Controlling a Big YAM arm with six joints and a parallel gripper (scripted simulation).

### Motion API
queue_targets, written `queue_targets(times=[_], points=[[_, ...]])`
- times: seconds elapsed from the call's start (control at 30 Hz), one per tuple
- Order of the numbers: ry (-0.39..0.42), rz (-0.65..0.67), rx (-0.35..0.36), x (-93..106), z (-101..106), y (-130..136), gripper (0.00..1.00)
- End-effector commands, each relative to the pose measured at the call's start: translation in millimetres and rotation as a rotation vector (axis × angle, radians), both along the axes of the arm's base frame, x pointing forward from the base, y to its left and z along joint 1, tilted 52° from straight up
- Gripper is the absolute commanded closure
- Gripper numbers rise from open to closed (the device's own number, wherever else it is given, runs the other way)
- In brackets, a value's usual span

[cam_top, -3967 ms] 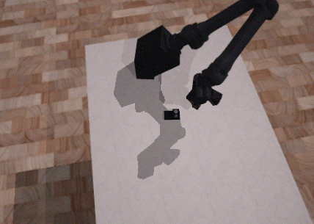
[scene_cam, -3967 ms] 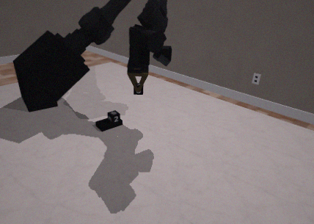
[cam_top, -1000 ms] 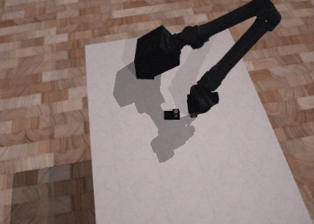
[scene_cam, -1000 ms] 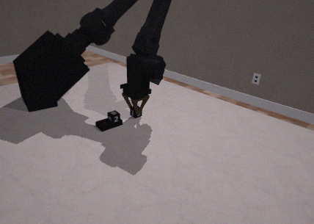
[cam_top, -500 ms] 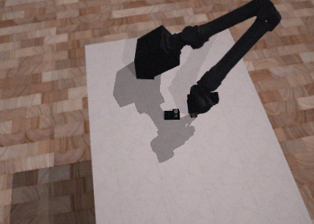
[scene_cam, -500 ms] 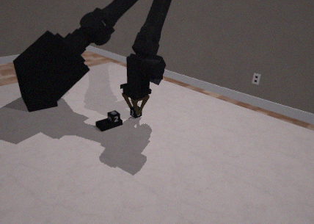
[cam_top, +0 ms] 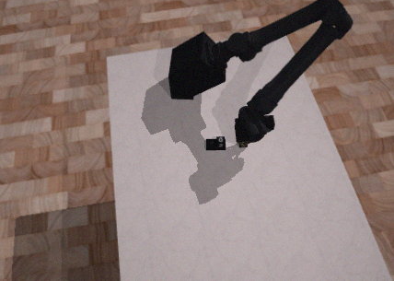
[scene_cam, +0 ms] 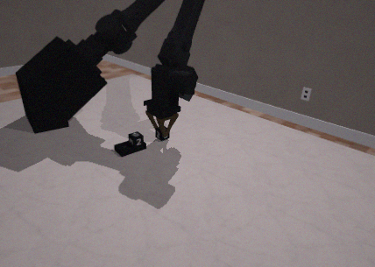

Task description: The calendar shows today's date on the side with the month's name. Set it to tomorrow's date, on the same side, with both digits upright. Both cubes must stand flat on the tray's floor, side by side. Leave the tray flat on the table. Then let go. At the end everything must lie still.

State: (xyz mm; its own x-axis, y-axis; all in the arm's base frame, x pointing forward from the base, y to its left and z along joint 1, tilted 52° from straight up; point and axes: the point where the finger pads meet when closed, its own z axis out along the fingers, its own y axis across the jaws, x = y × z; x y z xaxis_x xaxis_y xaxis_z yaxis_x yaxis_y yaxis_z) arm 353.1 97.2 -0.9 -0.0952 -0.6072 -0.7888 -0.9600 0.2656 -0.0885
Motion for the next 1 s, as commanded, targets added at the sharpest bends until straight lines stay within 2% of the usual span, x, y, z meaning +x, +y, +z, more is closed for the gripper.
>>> queue_targets(times=[0.0,0.97], points=[[0.000,0.007,0.001,-1.9,2.2,5.7,0.73],[-0.011,0.007,0.000,0.0,6.1,6.4,0.73]])
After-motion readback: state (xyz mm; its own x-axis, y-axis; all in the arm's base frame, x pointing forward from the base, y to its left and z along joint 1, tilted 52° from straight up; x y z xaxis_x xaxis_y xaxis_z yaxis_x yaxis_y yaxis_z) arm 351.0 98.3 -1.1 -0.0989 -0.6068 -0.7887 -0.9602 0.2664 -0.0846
